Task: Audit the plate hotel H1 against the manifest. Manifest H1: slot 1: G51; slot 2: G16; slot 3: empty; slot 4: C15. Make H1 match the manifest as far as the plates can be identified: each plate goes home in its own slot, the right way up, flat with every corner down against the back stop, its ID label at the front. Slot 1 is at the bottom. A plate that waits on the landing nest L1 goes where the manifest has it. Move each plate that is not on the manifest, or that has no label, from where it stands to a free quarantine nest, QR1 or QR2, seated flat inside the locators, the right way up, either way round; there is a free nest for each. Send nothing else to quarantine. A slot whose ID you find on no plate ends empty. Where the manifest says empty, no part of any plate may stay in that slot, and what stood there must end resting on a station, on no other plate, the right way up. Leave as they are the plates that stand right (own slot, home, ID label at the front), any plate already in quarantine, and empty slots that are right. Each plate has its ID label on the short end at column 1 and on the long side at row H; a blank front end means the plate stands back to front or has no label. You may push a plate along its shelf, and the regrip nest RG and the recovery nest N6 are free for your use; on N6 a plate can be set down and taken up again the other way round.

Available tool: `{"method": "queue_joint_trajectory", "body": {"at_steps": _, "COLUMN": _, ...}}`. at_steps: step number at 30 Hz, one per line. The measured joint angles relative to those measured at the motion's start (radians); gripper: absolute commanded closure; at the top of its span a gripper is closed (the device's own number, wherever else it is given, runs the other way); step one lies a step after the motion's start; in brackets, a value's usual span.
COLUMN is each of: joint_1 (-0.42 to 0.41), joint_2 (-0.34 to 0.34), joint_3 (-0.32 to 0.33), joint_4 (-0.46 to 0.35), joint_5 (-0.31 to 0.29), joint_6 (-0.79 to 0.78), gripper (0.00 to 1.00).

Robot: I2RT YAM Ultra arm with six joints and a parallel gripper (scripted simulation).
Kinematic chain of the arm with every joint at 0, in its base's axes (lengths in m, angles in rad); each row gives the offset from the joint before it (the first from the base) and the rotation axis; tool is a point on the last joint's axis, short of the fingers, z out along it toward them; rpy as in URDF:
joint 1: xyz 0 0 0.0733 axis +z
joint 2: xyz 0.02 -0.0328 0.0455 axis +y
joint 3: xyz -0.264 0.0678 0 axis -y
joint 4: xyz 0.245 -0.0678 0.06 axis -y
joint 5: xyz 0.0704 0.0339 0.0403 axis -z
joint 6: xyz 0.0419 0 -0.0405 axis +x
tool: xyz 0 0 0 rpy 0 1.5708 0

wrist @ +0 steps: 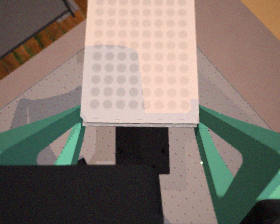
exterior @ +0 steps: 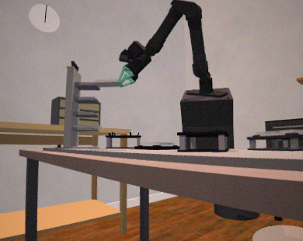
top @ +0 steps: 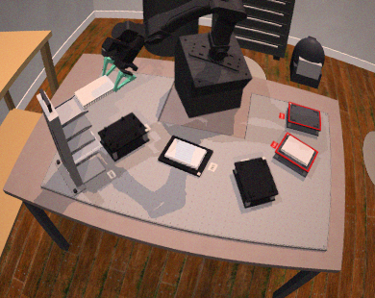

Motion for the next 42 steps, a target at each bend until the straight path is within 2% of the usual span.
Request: {"method": "queue_joint_trajectory", "body": {"at_steps": 42, "joint_1": 0.035, "joint_2": 0.071, "joint_3": 0.075, "joint_4": 0.013, "joint_5": 0.022, "joint_6": 0.029, "gripper": 0.14}}
